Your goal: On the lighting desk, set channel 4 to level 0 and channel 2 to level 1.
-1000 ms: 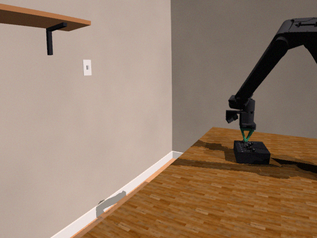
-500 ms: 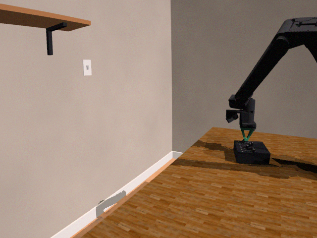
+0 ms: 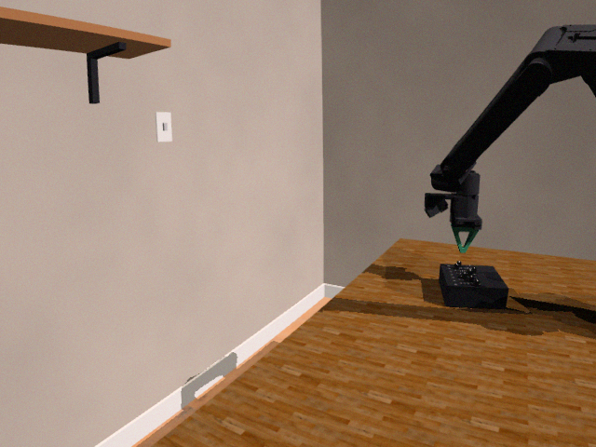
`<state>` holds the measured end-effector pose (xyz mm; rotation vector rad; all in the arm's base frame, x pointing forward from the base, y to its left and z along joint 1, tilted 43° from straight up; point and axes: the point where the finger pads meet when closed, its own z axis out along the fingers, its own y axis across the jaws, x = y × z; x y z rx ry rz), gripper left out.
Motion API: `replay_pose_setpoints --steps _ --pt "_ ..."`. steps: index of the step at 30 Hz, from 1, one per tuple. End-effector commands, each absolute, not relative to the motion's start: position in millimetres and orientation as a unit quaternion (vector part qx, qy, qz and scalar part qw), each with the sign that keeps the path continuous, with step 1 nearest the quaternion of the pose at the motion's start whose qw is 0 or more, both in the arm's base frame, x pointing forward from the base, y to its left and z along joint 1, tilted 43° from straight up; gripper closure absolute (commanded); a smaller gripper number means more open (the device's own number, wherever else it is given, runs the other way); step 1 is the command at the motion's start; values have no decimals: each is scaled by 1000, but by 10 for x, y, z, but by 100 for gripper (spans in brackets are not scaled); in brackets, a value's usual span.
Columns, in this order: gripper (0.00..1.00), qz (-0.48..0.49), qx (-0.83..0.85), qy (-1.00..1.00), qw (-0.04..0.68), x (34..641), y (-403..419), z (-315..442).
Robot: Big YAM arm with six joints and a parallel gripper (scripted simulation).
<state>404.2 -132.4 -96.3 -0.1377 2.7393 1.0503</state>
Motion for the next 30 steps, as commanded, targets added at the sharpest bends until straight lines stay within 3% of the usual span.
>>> replay_pose_setpoints --steps 1,14,20,30 --pt "100 341 -58 930 125 4230 -1516 -799" --pt "100 342 -55 930 124 4224 -1508 -809" --pt "100 348 -56 929 114 3733 -1027 -712" --pt "100 351 -57 928 110 3718 -1014 -793"
